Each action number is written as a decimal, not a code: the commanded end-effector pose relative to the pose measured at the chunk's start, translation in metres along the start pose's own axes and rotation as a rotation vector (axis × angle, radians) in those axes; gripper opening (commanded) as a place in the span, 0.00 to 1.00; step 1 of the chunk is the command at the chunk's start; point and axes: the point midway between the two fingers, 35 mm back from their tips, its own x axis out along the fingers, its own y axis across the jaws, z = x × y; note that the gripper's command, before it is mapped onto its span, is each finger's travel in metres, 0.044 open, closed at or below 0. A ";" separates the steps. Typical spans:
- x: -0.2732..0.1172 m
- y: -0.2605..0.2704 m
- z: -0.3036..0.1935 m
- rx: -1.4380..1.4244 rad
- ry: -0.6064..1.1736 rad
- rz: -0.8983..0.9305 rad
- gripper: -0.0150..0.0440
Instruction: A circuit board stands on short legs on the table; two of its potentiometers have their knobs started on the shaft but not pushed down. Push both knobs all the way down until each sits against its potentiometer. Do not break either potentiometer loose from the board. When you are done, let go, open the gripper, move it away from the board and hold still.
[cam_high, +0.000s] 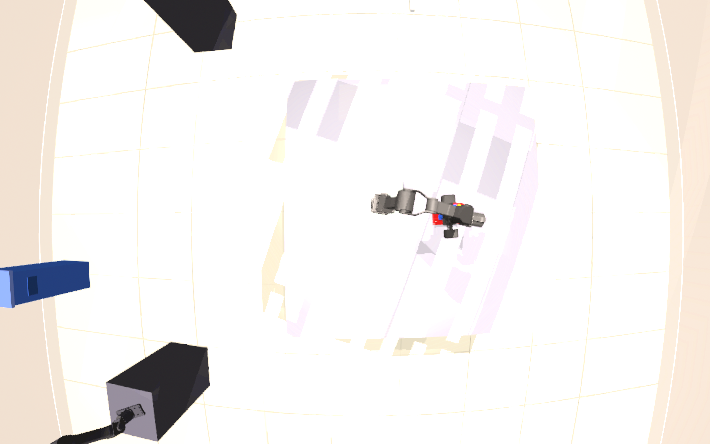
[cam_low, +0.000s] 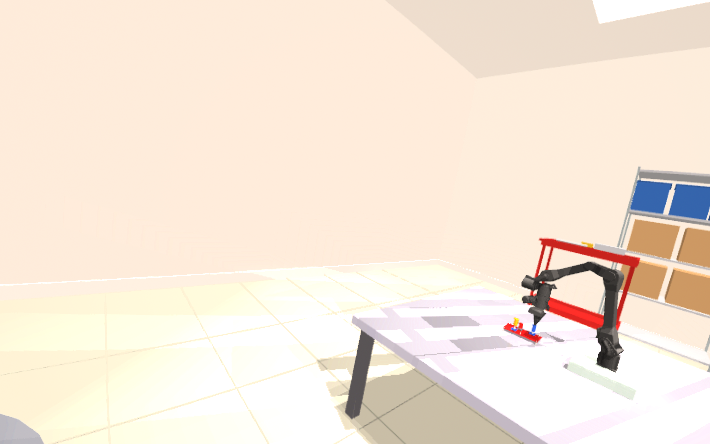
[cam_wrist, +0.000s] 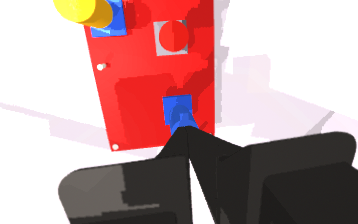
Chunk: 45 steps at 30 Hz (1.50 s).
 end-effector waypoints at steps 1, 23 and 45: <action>0.000 0.000 0.000 0.001 0.000 -0.003 0.25; 0.002 0.000 0.000 0.001 0.000 -0.003 0.25; 0.006 0.000 0.000 0.001 0.000 -0.003 0.25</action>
